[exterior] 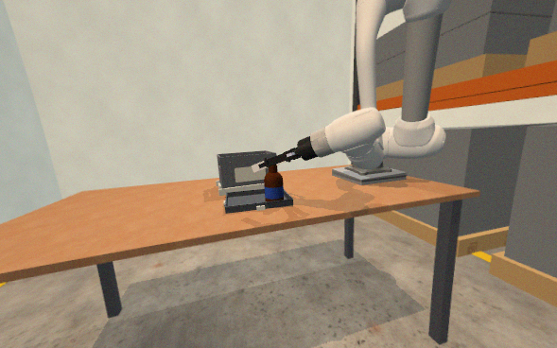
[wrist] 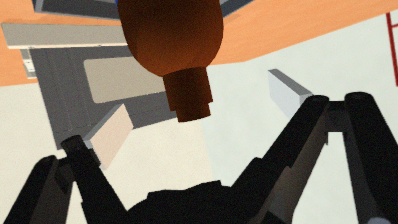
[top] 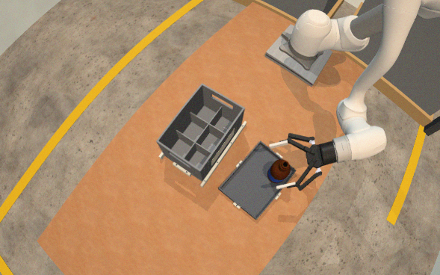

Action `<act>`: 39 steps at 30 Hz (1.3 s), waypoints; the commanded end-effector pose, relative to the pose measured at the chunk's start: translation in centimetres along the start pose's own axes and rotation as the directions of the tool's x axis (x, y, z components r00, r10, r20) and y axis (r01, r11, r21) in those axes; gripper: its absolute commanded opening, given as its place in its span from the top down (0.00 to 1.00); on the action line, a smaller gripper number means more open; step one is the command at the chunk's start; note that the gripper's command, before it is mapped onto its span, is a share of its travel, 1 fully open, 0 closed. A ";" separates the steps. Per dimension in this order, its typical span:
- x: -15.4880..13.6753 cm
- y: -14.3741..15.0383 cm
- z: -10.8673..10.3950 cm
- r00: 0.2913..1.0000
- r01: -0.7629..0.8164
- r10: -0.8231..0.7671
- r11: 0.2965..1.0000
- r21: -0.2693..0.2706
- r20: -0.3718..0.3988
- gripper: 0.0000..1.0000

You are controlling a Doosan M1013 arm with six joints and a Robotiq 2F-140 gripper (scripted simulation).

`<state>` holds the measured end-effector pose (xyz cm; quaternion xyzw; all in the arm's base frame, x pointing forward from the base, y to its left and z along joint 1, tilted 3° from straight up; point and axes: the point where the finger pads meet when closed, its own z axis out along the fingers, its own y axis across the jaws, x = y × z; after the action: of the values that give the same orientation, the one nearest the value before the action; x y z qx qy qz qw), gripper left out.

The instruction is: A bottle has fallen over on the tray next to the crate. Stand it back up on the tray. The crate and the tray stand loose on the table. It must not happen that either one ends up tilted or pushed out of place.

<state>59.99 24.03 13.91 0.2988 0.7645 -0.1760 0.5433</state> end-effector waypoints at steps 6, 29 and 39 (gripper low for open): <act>-0.5 0.0 -0.2 1.000 0.000 0.000 1.000 0.000 0.000 0.00; -4.4 0.0 -1.6 1.000 0.000 0.000 1.000 0.000 0.000 0.00; -6.3 0.0 -2.3 1.000 0.000 0.000 1.000 0.000 0.000 0.00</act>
<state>59.80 23.74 20.04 0.2988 0.7645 -0.1760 0.5434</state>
